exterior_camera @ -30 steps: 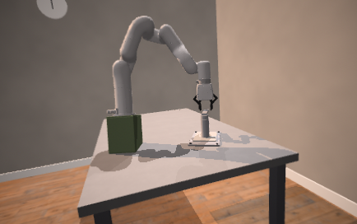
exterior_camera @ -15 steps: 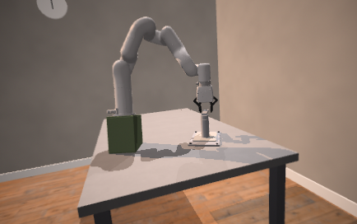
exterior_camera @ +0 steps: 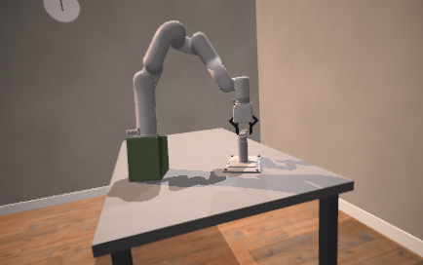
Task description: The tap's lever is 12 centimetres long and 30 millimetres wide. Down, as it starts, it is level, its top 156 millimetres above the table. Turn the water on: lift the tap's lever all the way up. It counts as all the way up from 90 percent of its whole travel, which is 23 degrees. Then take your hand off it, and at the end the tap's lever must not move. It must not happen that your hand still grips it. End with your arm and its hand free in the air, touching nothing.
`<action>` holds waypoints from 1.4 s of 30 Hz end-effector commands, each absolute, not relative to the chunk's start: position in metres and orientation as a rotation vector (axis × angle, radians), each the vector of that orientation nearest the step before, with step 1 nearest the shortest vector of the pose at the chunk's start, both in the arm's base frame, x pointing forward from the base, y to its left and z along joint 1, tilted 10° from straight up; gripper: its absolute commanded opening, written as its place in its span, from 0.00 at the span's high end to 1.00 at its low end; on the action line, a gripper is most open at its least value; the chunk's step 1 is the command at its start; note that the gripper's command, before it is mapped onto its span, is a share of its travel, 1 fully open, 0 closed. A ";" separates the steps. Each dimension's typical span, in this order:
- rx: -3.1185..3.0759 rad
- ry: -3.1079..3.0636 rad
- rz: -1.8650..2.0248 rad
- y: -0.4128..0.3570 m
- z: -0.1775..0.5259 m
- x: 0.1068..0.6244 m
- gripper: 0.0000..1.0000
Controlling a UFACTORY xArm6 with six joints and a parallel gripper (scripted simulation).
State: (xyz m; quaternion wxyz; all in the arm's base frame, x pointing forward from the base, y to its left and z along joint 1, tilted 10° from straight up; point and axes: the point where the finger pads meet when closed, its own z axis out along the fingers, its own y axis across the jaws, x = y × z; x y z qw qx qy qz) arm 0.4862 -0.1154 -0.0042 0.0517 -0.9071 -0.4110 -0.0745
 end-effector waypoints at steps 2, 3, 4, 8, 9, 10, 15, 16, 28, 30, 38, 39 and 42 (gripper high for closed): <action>-2.762 -1.251 -0.232 -0.116 -0.004 0.488 0.32; -2.762 -1.251 -0.232 -0.116 -0.004 0.488 0.32; -2.762 -1.251 -0.232 -0.116 -0.004 0.488 0.32; -2.762 -1.251 -0.232 -0.116 -0.004 0.488 0.32; -2.762 -1.251 -0.232 -0.116 -0.004 0.488 0.32; -2.762 -1.251 -0.232 -0.116 -0.004 0.488 0.32; -2.762 -1.251 -0.232 -0.116 -0.004 0.488 0.32; -2.762 -1.251 -0.232 -0.116 -0.004 0.488 0.32; -2.762 -1.251 -0.232 -0.116 -0.004 0.488 1.00; -2.762 -1.251 -0.232 -0.116 -0.004 0.488 1.00; -2.762 -1.251 -0.232 -0.116 -0.004 0.488 1.00; -2.762 -1.251 -0.232 -0.116 -0.004 0.488 1.00; -2.762 -1.251 -0.232 -0.116 -0.004 0.488 1.00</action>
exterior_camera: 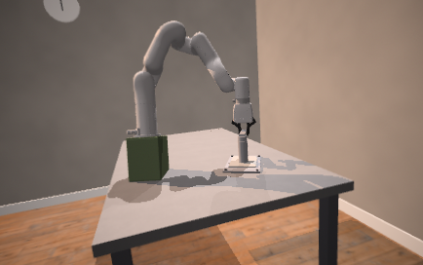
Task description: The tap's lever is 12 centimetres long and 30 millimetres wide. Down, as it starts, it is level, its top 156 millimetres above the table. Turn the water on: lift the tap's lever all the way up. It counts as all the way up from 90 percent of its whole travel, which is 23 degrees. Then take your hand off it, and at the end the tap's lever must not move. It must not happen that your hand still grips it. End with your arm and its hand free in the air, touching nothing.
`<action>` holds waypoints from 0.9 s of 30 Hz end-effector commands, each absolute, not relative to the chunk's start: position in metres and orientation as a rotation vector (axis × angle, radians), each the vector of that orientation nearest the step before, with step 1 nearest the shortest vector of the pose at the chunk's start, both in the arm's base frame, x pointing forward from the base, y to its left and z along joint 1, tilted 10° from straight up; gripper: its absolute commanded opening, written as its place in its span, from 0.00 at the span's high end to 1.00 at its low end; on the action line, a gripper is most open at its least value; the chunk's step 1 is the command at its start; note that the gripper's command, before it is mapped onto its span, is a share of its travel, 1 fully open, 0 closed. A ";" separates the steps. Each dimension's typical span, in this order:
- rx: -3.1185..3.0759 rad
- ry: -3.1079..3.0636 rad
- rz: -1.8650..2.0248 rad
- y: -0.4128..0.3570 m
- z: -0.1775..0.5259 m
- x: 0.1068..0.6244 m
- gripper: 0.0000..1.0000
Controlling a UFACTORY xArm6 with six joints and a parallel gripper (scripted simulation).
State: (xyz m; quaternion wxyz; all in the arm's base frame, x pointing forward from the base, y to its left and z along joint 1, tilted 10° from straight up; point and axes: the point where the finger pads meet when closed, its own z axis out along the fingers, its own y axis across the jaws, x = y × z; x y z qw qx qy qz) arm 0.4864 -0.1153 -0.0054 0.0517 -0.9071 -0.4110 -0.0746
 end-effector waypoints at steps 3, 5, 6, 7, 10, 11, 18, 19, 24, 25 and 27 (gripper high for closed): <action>-2.762 -1.251 -0.232 -0.116 -0.004 0.488 1.00; -2.762 -1.251 -0.232 -0.116 -0.004 0.488 1.00; -2.762 -1.251 -0.232 -0.116 -0.004 0.488 1.00; -2.762 -1.251 -0.232 -0.116 -0.004 0.488 1.00; -2.762 -1.251 -0.232 -0.116 -0.004 0.488 1.00; -2.762 -1.251 -0.232 -0.116 -0.004 0.488 1.00; -2.762 -1.251 -0.232 -0.116 -0.004 0.488 1.00; -2.762 -1.251 -0.232 -0.116 -0.004 0.488 1.00; -2.762 -1.251 -0.232 -0.116 -0.004 0.488 1.00; -2.762 -1.251 -0.232 -0.116 -0.003 0.488 1.00; -2.762 -1.251 -0.232 -0.117 -0.002 0.487 1.00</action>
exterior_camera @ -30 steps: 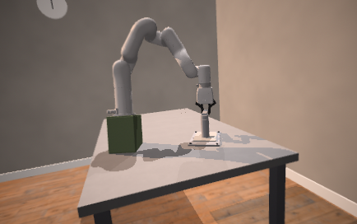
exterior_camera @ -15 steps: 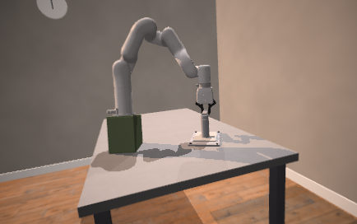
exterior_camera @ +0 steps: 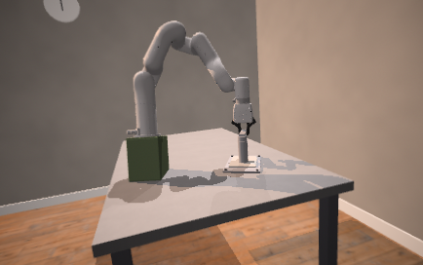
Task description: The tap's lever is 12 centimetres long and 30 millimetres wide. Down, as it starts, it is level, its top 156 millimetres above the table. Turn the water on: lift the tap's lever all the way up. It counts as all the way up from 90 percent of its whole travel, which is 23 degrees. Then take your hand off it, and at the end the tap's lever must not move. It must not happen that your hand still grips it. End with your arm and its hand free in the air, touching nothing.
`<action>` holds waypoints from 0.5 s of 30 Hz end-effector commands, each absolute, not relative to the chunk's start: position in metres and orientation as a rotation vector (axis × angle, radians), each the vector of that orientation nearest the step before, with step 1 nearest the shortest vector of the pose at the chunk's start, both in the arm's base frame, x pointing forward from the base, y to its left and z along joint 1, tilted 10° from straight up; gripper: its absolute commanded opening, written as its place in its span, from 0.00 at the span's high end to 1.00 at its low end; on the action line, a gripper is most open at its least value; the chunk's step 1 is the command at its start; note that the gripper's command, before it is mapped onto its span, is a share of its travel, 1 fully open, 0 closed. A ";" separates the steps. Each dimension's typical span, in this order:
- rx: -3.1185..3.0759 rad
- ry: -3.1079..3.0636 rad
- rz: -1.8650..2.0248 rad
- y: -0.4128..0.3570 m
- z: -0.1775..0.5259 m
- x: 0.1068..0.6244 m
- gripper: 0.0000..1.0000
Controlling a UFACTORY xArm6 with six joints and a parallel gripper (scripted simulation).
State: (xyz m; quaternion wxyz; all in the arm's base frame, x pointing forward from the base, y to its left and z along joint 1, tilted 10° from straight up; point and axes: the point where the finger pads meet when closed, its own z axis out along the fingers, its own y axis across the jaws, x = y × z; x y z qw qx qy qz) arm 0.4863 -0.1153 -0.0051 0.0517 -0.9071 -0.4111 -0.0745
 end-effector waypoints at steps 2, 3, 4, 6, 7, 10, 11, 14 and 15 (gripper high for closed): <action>-2.762 -1.251 -0.232 -0.117 0.001 0.487 1.00; -2.762 -1.251 -0.232 -0.118 0.002 0.487 1.00; -2.762 -1.251 -0.232 -0.118 0.004 0.486 1.00; -2.762 -1.251 -0.232 -0.118 0.004 0.486 1.00; -2.762 -1.251 -0.232 -0.119 0.005 0.486 1.00; -2.762 -1.251 -0.232 -0.121 0.012 0.484 1.00; -2.762 -1.251 -0.232 -0.122 0.014 0.483 1.00; -2.762 -1.251 -0.232 -0.125 0.020 0.481 1.00; -2.762 -1.251 -0.232 -0.126 0.022 0.480 1.00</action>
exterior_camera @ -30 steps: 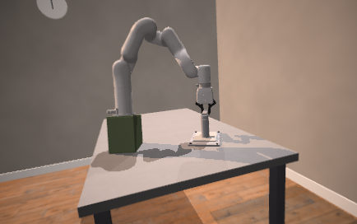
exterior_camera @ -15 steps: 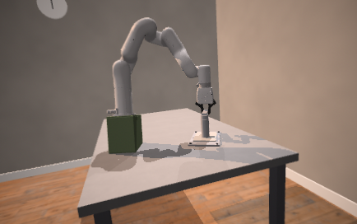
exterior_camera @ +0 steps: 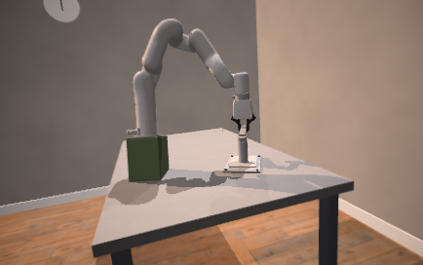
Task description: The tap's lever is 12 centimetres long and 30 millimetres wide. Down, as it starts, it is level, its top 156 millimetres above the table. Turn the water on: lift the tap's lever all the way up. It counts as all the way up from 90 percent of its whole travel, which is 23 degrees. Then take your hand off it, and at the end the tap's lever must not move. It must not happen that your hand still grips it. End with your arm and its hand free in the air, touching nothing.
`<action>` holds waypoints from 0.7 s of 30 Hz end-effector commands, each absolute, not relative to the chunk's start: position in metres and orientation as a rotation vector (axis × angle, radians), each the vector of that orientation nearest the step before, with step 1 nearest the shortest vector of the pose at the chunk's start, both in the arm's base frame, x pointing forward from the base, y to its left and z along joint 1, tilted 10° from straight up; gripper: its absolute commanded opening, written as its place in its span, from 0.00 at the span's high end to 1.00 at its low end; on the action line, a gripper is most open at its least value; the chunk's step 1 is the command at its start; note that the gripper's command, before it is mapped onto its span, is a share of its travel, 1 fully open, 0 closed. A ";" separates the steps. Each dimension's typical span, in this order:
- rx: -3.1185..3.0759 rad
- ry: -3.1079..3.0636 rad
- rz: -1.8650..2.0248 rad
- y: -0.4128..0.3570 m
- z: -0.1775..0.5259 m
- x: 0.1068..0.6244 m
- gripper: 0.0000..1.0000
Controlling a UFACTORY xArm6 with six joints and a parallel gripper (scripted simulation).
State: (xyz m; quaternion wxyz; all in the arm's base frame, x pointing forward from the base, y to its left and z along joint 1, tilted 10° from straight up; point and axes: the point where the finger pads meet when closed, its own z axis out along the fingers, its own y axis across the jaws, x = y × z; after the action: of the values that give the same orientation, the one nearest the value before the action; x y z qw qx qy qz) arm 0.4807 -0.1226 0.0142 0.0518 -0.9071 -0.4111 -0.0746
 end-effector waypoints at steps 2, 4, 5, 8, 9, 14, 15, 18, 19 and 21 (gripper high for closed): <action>-2.762 -1.251 -0.232 -0.128 0.025 0.478 1.00; -2.762 -1.251 -0.232 -0.130 0.028 0.477 1.00; -2.762 -1.251 -0.232 -0.130 0.028 0.477 1.00; -2.762 -1.251 -0.232 -0.131 0.029 0.476 1.00; -2.762 -1.251 -0.232 -0.131 0.030 0.476 1.00; -2.762 -1.251 -0.232 -0.132 0.030 0.476 1.00; -2.762 -1.251 -0.232 -0.132 0.030 0.476 1.00; -2.762 -1.251 -0.232 -0.132 0.030 0.476 1.00; -2.762 -1.251 -0.232 -0.132 0.030 0.476 1.00; -2.762 -1.251 -0.232 -0.132 0.030 0.476 1.00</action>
State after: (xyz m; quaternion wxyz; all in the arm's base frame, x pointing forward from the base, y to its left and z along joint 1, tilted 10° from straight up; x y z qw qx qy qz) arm 0.4742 -0.1307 0.0286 0.0518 -0.9071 -0.4111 -0.0746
